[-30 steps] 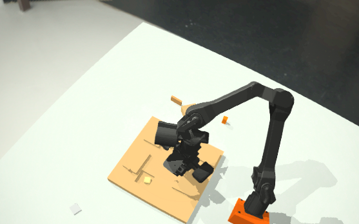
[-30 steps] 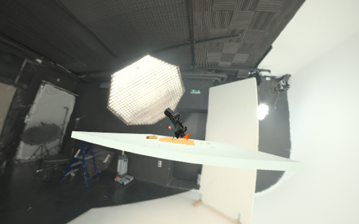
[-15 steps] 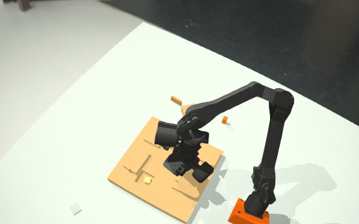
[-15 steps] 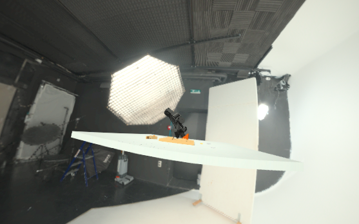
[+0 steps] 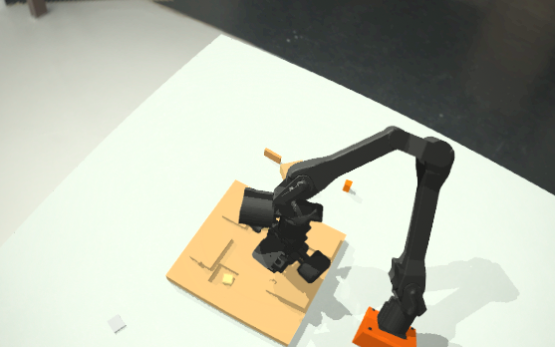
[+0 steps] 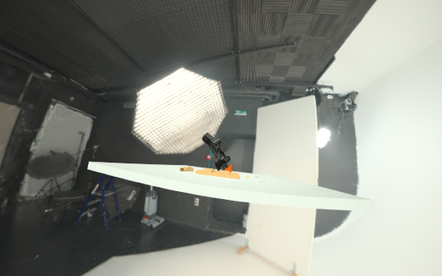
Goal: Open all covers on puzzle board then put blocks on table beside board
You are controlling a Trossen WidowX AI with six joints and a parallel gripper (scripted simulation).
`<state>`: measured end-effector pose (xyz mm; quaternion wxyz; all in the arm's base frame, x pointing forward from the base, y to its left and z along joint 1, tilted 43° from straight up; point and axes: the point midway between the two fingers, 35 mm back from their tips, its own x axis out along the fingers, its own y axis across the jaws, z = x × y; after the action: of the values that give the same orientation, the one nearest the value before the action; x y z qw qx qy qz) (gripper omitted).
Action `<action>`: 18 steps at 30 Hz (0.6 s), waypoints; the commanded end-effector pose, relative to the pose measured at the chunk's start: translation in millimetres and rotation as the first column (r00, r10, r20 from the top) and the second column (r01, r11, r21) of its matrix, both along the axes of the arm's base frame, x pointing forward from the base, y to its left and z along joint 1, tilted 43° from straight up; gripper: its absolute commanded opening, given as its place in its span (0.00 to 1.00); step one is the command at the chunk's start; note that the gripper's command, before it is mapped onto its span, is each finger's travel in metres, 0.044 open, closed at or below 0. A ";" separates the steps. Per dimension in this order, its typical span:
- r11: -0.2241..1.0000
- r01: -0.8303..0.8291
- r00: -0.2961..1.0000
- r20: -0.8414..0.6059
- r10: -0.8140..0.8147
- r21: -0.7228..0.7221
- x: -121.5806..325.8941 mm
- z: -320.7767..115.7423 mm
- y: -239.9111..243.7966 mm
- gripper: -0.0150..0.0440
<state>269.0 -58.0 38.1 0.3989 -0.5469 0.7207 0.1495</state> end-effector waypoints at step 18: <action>1.000 0.013 1.000 0.010 -0.013 -0.008 0.6 7.6 9.9 0.25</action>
<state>270.0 -48.6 46.1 0.4003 -0.5467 0.7217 0.1415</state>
